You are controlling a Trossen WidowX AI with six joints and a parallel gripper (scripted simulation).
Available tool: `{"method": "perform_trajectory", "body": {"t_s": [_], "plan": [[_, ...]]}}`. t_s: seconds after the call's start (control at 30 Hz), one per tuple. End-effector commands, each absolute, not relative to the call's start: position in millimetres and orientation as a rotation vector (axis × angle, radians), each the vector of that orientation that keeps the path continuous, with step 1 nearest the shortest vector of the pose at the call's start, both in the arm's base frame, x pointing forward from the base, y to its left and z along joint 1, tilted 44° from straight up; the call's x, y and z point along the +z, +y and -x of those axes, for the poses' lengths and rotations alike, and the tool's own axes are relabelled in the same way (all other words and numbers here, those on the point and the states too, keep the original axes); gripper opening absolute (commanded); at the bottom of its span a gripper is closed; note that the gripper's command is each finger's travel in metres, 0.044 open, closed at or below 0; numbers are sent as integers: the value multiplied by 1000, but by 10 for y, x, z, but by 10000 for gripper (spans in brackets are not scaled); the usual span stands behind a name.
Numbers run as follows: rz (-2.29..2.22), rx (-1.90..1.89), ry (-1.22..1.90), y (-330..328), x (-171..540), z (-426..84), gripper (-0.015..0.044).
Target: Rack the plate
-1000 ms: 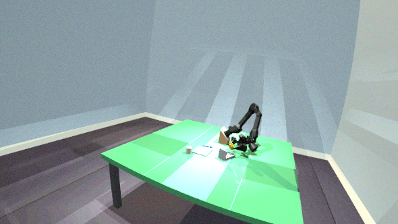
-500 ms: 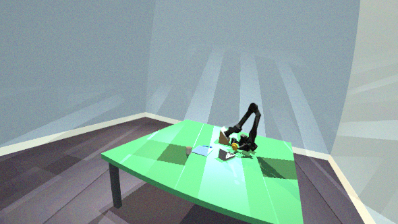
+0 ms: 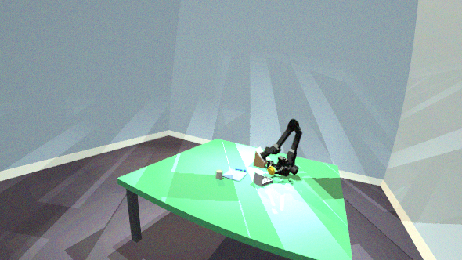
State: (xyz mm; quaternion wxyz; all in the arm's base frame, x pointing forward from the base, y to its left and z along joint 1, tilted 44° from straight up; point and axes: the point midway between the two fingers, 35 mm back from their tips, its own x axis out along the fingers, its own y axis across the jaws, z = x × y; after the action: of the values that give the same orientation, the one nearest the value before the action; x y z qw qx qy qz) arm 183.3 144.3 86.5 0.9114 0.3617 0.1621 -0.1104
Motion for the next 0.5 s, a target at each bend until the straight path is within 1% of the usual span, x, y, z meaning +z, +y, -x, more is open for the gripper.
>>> {"method": "perform_trajectory", "body": {"t_s": [0.0, 0.47], "plan": [[-746, -226, 336, 1432, 851, -1883, 0], [-751, -228, 330, 1416, 804, -2072, 0]]}}
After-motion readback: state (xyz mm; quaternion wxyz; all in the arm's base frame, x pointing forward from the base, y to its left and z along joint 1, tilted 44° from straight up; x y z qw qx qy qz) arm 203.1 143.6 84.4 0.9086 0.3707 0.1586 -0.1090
